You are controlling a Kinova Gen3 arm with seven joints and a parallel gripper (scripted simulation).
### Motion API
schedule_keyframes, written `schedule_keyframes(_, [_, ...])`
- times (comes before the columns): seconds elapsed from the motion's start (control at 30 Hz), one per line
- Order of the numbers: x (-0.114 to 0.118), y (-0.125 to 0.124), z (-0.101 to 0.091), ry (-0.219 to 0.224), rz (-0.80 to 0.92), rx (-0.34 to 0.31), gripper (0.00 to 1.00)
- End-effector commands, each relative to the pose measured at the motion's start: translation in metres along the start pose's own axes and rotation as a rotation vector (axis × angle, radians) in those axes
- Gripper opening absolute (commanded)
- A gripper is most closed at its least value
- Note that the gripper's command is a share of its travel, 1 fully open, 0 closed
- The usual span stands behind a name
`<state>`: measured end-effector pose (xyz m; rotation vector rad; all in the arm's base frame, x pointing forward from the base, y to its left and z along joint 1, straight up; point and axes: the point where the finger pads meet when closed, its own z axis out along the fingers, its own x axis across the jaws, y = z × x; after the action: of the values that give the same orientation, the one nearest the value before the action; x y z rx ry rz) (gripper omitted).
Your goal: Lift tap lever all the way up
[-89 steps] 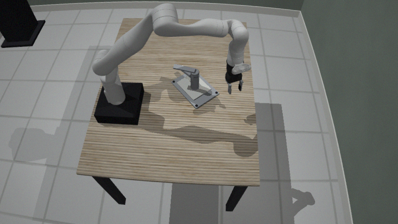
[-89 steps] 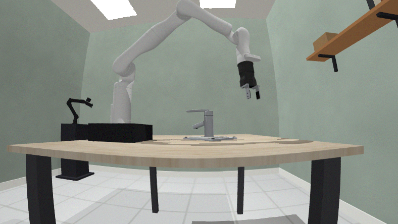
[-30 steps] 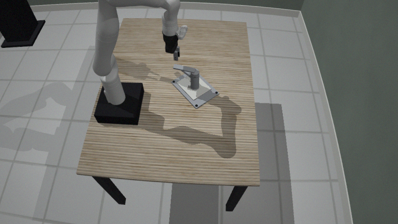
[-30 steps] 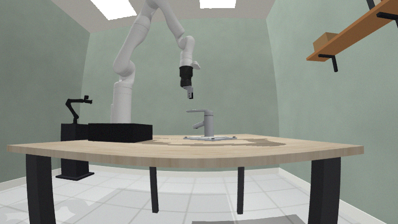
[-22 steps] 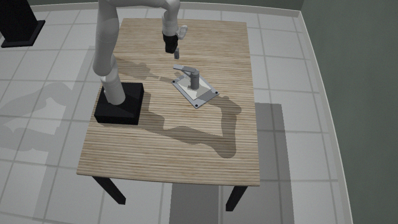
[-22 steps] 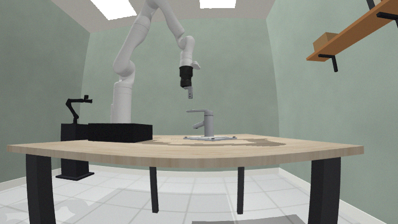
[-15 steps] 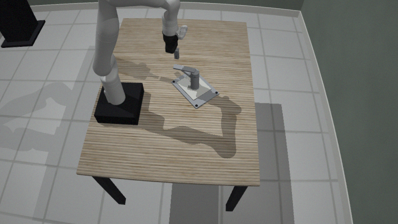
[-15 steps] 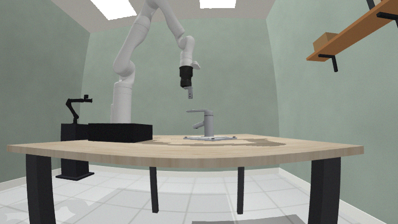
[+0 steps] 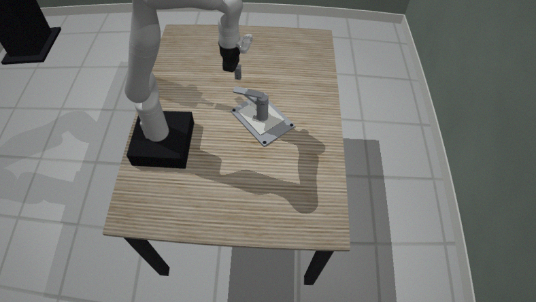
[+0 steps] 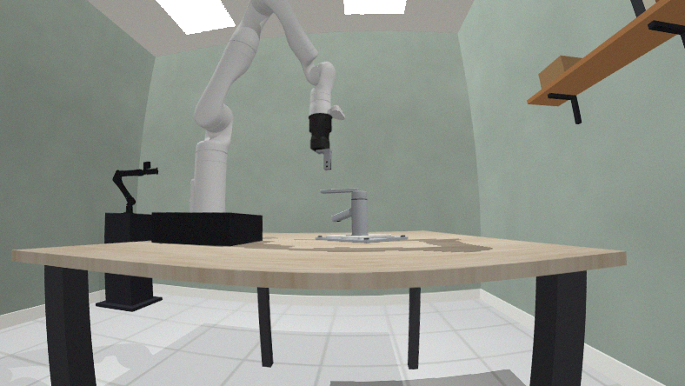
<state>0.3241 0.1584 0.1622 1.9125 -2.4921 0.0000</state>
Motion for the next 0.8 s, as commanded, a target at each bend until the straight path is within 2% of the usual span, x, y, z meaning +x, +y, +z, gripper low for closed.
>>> schedule_keyframes(0.0, [-0.0003,-0.0002,-0.0004,-0.001,0.0,0.001,0.0])
schedule_keyframes(0.13, [-0.0003,-0.0002,-0.0004,-0.001,0.0,0.001,0.0])
schedule_keyframes(0.17, [-0.0003,-0.0002,-0.0004,-0.001,0.0,0.001,1.0])
schedule_keyframes(0.77, [-0.0003,-0.0002,-0.0004,-0.001,0.0,0.001,1.0])
